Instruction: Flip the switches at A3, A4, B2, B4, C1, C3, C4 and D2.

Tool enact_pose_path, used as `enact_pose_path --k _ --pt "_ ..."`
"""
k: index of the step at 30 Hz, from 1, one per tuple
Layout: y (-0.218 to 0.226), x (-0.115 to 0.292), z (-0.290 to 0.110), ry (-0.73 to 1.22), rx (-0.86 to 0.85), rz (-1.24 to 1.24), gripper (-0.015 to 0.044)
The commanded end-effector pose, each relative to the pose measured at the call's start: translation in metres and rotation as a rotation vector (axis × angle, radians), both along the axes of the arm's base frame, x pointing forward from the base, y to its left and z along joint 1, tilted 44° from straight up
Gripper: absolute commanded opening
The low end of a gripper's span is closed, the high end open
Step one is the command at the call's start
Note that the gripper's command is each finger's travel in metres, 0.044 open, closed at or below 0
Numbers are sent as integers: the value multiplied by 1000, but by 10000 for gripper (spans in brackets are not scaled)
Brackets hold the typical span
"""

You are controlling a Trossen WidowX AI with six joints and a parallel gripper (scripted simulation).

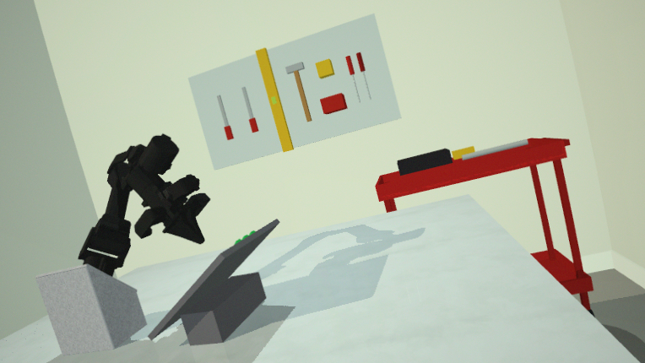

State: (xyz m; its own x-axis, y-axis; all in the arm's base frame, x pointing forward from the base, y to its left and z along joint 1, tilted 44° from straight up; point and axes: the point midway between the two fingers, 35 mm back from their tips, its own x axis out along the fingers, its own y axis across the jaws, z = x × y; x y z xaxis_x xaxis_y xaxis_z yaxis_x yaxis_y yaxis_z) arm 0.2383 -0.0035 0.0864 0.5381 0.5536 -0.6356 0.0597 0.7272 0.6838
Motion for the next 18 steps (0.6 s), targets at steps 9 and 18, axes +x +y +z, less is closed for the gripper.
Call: enact_pose_path --k 9,18 --pt "23 14 -23 -11 2 -20 0" --pt "29 20 -30 -12 3 -20 0"
